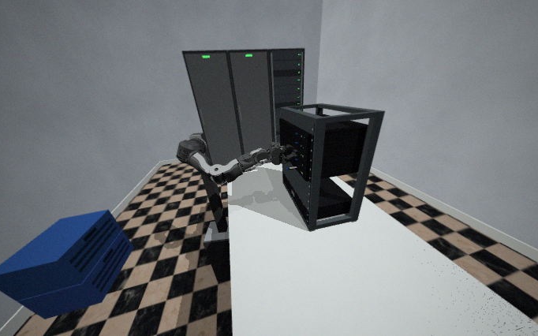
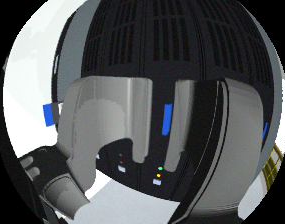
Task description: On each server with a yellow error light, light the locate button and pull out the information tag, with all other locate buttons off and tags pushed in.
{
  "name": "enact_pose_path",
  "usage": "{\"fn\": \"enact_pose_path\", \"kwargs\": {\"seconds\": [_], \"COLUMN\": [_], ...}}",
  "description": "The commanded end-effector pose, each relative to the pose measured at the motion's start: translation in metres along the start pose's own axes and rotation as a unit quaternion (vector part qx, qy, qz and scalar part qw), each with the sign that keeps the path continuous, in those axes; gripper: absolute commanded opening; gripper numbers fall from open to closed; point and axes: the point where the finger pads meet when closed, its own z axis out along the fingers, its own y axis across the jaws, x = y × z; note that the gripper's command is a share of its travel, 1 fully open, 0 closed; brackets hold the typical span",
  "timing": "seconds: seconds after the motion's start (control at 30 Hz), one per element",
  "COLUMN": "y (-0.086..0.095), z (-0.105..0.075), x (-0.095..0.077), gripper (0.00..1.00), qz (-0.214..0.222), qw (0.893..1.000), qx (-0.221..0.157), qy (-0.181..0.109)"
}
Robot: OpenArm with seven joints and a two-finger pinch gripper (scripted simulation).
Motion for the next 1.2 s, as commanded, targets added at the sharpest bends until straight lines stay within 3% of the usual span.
{"fn": "enact_pose_path", "kwargs": {"seconds": [0.0,1.17], "y": [0.0036,0.0034], "z": [0.0002,0.0006], "x": [0.0017,0.0027], "gripper": [0.10,0.10], "qz": [0.000,0.000], "qw": [1.000,1.000], "qx": [-0.006,-0.005], "qy": [0.003,0.002]}}
